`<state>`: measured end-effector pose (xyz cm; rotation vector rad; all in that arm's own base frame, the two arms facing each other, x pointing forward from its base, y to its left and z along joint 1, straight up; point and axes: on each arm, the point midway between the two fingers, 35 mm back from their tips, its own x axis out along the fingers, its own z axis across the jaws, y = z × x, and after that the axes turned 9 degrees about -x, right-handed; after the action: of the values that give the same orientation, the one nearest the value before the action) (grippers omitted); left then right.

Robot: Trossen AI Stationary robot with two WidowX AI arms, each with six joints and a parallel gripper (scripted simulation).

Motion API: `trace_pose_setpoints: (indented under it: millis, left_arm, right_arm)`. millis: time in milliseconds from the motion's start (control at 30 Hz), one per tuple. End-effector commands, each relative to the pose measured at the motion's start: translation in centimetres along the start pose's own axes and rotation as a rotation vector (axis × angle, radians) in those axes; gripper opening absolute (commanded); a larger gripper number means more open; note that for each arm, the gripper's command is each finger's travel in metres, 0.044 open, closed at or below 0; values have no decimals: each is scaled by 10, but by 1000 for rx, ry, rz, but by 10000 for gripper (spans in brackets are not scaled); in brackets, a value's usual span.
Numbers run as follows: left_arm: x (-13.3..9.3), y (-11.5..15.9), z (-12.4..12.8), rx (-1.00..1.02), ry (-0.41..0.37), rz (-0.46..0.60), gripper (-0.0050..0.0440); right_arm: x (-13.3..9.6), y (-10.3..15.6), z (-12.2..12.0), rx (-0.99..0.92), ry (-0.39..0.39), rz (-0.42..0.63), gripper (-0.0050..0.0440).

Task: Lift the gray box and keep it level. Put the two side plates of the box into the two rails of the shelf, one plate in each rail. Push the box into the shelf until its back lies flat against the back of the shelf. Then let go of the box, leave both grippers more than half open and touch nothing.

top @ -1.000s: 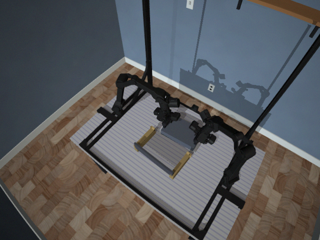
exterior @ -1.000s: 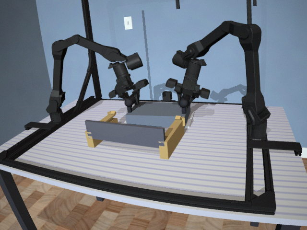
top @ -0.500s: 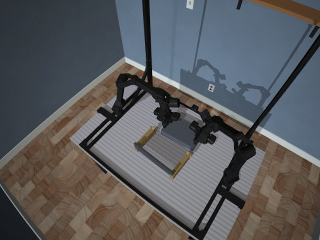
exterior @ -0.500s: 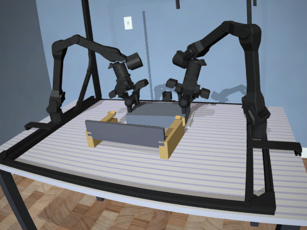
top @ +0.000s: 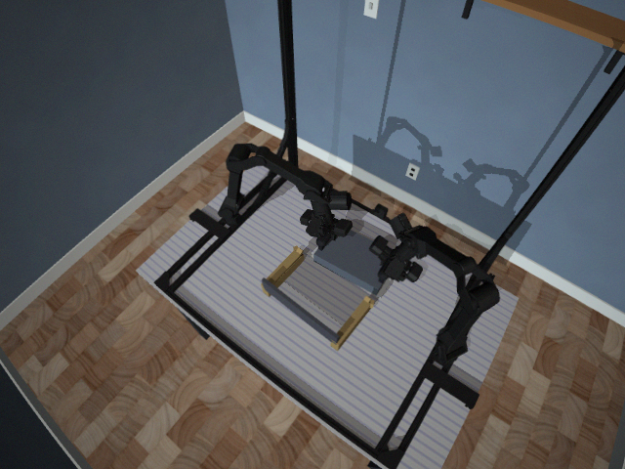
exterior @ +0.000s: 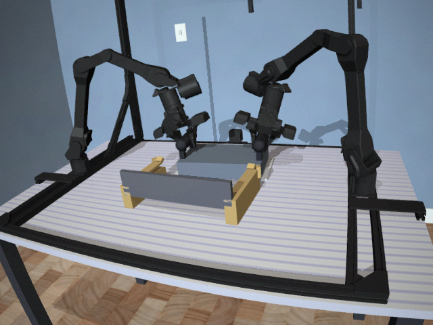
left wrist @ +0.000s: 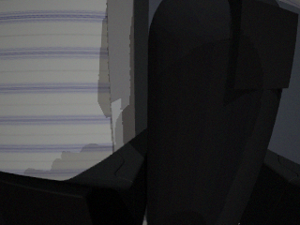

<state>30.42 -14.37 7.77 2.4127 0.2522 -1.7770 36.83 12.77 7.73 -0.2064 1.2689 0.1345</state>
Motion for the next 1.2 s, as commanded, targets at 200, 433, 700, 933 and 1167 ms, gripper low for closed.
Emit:
trace_pose_setpoints:
  millis: [200,433,700,933,1167]
  left_arm:
    - [-14,2,-7,-2,2,2,0]
    - [-19,3,-9,-2,2,2,0]
    - [-27,4,-12,-2,2,2,0]
    - [-33,4,-14,-2,2,2,0]
    - [-40,4,-17,-2,2,2,0]
  right_arm:
    - [-14,-1,8,-1,-4,-1,0]
    - [-19,-1,10,-1,-4,-1,0]
    - [-28,-2,14,-1,-4,-1,0]
    - [-33,-2,16,-1,-4,-1,0]
    - [-41,-3,18,-1,-4,-1,0]
